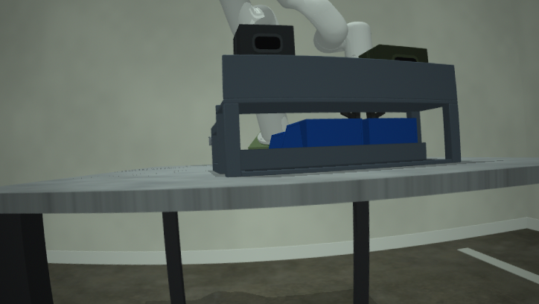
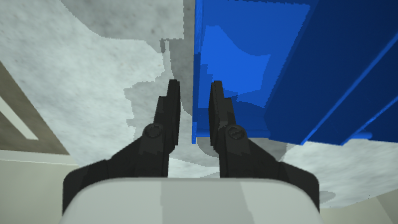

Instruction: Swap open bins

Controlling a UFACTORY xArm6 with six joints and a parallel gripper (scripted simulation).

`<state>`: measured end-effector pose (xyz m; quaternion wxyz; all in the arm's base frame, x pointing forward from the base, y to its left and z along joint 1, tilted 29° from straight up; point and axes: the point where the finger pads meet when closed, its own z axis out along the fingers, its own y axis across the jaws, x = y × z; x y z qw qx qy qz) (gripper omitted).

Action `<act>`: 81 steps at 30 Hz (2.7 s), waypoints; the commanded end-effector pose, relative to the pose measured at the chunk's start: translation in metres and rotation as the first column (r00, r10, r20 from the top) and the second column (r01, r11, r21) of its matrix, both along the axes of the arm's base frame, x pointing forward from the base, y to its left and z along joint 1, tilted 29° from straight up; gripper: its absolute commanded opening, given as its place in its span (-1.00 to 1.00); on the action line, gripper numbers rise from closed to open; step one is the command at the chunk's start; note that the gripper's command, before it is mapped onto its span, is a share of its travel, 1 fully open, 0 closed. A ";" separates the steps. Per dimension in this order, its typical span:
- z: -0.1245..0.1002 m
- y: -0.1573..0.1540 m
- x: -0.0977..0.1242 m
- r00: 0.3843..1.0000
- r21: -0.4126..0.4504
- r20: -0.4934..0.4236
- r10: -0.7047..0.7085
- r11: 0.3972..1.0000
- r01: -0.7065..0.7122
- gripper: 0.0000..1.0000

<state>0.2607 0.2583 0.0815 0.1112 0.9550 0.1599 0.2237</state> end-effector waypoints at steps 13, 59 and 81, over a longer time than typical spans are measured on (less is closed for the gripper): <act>0.021 0.004 -0.010 1.000 0.003 0.001 0.001 1.000 -0.001 -0.49; 0.076 0.013 -0.039 1.000 0.003 0.001 0.001 1.000 -0.001 -0.49; 0.078 0.013 -0.040 1.000 0.003 0.001 0.001 1.000 -0.001 -1.00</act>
